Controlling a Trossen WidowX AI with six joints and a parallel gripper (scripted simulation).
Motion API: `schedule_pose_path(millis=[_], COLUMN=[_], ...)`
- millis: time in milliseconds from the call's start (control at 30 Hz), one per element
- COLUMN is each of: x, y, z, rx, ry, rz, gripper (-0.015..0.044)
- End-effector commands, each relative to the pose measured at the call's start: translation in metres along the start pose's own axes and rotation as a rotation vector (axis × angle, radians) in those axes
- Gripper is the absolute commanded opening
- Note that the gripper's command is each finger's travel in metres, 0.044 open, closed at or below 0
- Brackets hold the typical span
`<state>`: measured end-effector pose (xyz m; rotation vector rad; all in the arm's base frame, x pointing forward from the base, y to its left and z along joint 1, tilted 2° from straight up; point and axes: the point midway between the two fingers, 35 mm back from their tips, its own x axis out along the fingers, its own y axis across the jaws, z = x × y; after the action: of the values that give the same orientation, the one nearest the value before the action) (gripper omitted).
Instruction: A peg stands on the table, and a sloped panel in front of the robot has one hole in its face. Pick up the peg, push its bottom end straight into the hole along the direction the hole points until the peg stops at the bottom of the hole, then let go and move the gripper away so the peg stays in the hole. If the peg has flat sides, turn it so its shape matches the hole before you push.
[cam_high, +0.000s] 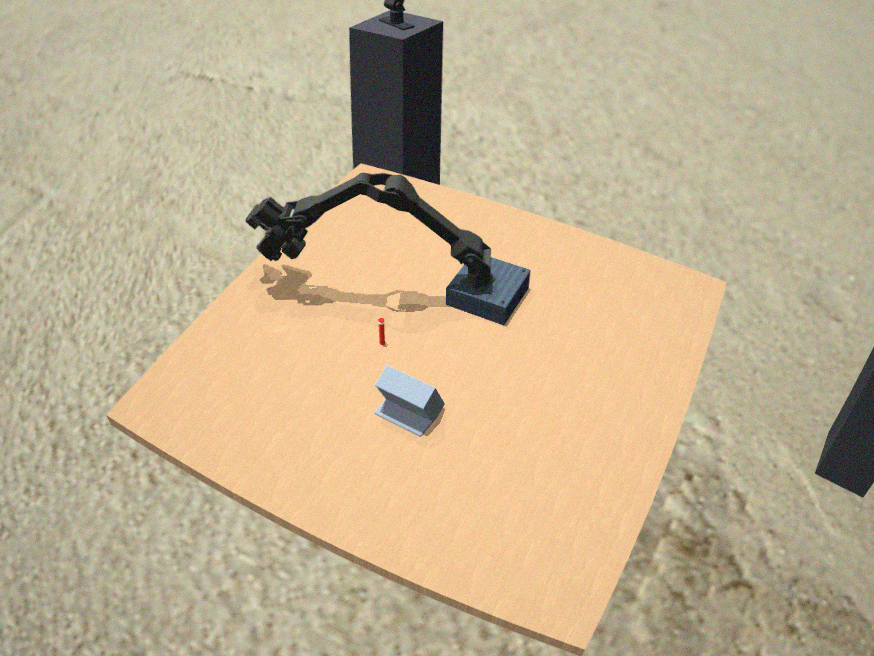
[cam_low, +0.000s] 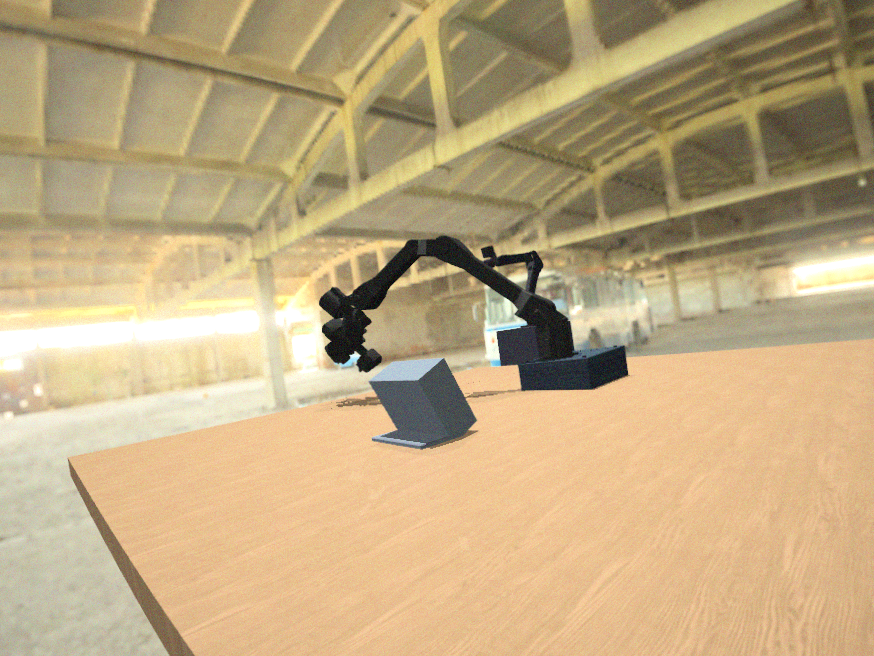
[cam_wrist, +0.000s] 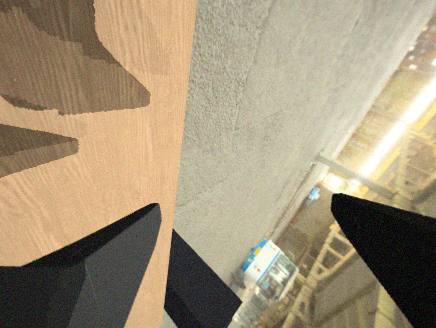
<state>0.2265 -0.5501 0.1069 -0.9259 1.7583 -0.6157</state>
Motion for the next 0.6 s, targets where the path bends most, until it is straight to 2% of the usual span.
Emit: schedule_pose_path(millis=[0, 567], x=[-0.020, -0.136], y=[0.010, 0.067], z=[0.019, 0.091], rx=[0.022, 0.130], ry=[-0.064, -0.328], rz=[0.032, 0.247], gripper=[0.0440, 0.0440])
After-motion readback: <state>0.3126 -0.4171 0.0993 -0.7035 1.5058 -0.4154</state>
